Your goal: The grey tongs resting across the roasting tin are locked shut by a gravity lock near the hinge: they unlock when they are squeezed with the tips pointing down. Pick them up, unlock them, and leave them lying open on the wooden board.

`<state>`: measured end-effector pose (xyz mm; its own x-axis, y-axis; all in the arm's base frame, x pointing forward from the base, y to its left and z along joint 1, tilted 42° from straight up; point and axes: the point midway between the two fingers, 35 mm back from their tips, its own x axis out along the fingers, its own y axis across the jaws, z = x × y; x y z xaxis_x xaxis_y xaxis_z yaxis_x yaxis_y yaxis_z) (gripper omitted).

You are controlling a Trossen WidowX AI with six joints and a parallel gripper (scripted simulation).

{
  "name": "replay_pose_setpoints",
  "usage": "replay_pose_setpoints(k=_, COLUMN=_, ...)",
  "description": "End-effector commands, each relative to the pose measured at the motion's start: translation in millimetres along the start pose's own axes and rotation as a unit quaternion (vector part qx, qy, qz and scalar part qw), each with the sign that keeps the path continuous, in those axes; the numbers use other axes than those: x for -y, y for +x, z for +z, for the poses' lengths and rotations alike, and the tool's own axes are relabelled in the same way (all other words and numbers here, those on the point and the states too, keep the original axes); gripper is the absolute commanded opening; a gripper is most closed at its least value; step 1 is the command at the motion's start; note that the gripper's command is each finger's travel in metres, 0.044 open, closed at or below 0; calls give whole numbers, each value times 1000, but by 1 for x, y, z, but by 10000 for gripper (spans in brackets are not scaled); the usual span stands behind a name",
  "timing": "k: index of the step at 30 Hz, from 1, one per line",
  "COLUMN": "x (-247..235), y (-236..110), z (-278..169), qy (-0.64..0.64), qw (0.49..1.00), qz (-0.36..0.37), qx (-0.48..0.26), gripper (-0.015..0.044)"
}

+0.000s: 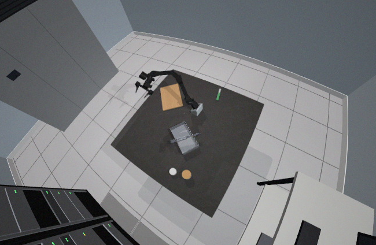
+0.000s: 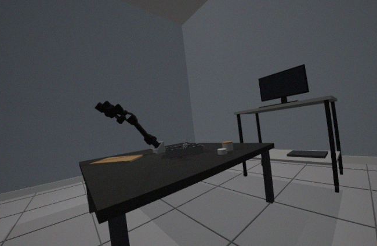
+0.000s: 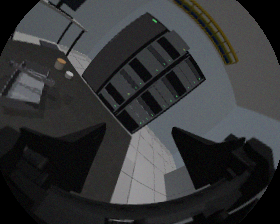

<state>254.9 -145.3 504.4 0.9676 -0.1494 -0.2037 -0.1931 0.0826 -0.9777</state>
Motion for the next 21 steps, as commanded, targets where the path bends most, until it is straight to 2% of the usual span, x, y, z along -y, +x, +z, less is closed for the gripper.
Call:
replay_pose_setpoints(k=1, x=-30, y=47, z=-7, qy=32, qw=998, qz=60, qx=7, gripper=440)
replay_pose_setpoints(k=3, x=-44, y=68, z=5, qy=35, qw=995, qz=89, qx=31, gripper=440)
replay_pose_setpoints(k=12, x=-145, y=165, z=30, qy=35, qw=962, qz=267, qx=31, gripper=440)
replay_pose_setpoints(k=17, x=-223, y=208, z=59, qy=-16, qw=921, qz=389, qx=21, gripper=440)
replay_pose_setpoints(k=21, x=-288, y=227, z=90, qy=-86, qw=873, qz=480, qx=15, gripper=440)
